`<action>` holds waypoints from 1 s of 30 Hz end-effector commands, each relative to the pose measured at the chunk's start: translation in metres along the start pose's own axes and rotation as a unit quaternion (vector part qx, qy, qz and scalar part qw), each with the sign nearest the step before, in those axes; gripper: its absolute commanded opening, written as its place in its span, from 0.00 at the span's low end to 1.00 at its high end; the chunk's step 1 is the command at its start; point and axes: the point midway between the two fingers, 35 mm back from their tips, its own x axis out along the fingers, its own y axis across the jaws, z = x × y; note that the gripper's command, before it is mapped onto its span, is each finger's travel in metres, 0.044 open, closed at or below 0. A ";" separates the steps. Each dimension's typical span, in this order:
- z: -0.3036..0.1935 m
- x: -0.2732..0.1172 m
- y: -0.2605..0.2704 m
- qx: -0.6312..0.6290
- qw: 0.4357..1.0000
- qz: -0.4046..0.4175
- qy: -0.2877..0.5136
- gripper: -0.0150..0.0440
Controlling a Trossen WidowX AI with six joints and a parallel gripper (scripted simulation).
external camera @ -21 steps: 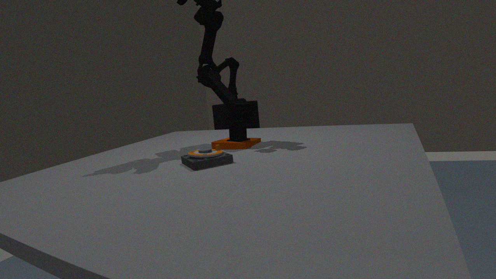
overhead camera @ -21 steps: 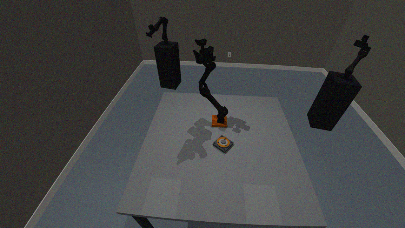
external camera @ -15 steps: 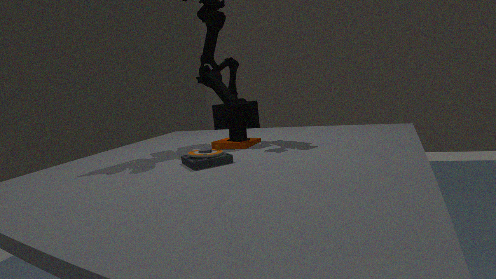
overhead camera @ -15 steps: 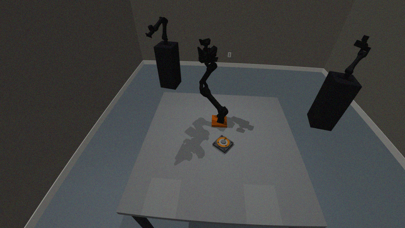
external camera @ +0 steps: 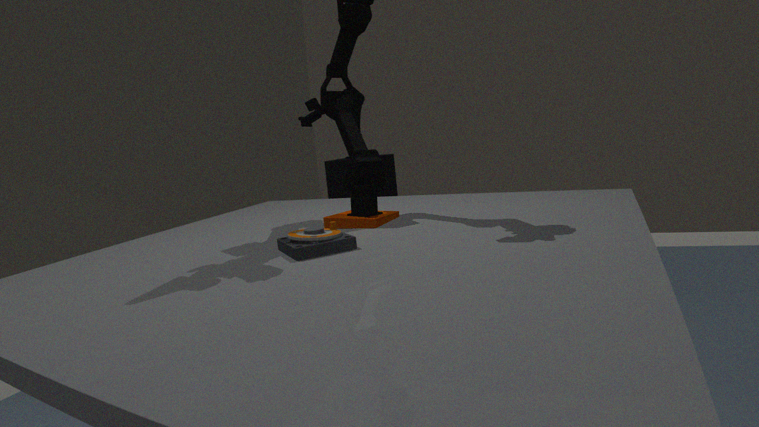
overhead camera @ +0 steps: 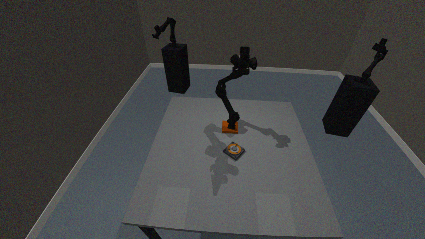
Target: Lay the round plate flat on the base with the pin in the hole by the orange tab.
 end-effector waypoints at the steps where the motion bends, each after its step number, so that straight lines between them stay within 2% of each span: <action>1: 0.050 0.006 0.058 0.038 0.995 0.072 -0.063 0.25; 4: 0.068 0.005 0.086 0.057 0.989 0.112 -0.084 0.25; 9: 0.104 -0.003 0.166 0.104 0.961 0.230 -0.109 0.25; 12: 0.114 -0.012 0.205 0.126 0.943 0.290 -0.107 0.25; 15: 0.120 -0.031 0.265 0.146 0.908 0.384 -0.085 0.25; 21: 0.114 -0.072 0.346 0.184 0.836 0.516 -0.018 0.25; 25: 0.101 -0.123 0.408 0.235 0.742 0.622 0.085 0.25; 29: 0.088 -0.160 0.439 0.260 0.671 0.673 0.169 0.25; 30: 0.082 -0.176 0.450 0.269 0.639 0.690 0.208 0.25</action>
